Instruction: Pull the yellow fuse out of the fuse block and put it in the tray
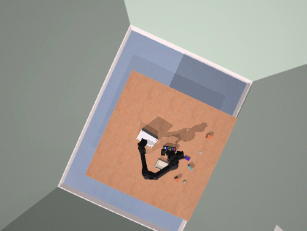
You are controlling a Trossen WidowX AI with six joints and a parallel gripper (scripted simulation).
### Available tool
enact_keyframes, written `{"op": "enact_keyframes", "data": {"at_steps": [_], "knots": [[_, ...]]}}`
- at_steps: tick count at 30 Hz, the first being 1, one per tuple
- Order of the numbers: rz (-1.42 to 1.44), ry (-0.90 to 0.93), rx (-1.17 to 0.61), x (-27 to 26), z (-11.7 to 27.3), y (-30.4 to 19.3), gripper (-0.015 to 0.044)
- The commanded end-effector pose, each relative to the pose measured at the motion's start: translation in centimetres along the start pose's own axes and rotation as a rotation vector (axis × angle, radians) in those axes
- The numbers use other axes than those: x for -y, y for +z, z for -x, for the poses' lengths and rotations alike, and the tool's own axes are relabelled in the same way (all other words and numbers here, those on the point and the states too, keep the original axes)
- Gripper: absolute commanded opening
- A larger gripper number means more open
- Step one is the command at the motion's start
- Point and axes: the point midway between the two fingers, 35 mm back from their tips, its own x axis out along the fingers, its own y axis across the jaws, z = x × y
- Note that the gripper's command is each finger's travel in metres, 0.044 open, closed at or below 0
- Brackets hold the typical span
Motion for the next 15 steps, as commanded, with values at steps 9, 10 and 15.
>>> {"op": "enact_keyframes", "data": {"at_steps": [9, 10, 15], "knots": [[-0.003, 0.015, -0.021, 0.1, 0.6, 7.6, 0.0000], [-0.003, 0.016, -0.021, 0.2, 0.6, 8.4, 0.0000], [-0.004, 0.016, -0.018, 1.3, 0.5, 12.5, 0.0000]]}}
